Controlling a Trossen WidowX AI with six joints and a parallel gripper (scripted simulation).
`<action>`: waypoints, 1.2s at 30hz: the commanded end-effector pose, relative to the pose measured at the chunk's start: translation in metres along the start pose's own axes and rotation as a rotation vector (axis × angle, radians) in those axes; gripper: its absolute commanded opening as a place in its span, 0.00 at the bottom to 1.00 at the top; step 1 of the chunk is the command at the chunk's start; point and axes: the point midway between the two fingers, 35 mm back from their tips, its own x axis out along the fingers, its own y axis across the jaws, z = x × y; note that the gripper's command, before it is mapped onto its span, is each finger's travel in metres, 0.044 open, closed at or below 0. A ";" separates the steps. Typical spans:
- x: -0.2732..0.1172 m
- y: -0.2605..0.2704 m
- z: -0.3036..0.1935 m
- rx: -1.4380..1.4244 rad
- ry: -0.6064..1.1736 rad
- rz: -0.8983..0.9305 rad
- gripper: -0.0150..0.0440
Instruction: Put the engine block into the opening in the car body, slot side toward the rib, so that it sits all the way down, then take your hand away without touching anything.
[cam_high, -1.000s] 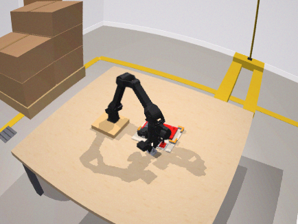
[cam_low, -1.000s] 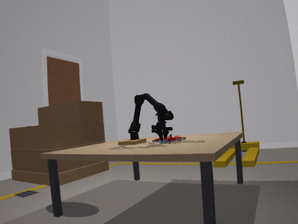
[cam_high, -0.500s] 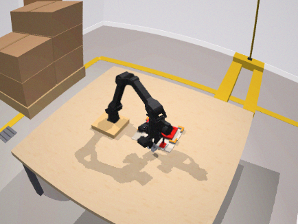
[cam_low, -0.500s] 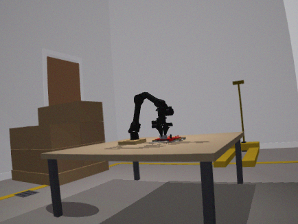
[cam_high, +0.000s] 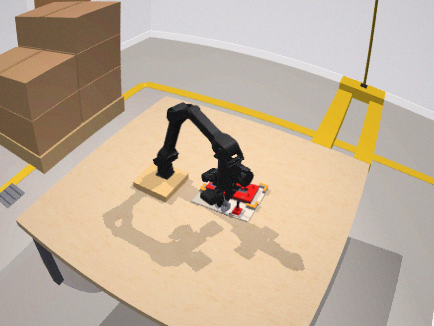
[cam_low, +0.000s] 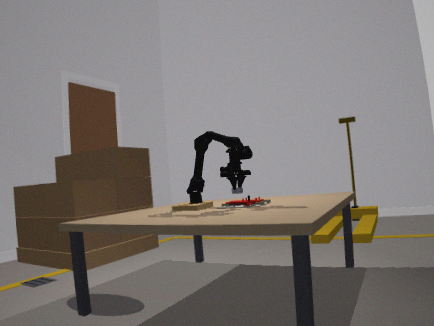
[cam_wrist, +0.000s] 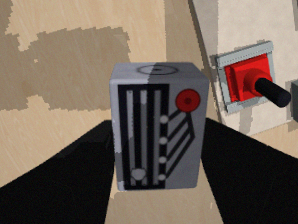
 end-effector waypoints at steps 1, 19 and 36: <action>-0.016 0.000 0.000 0.006 0.013 0.003 0.25; -0.038 -0.011 0.004 -0.183 0.011 0.004 0.25; -0.025 -0.045 0.006 -0.773 0.011 0.004 0.25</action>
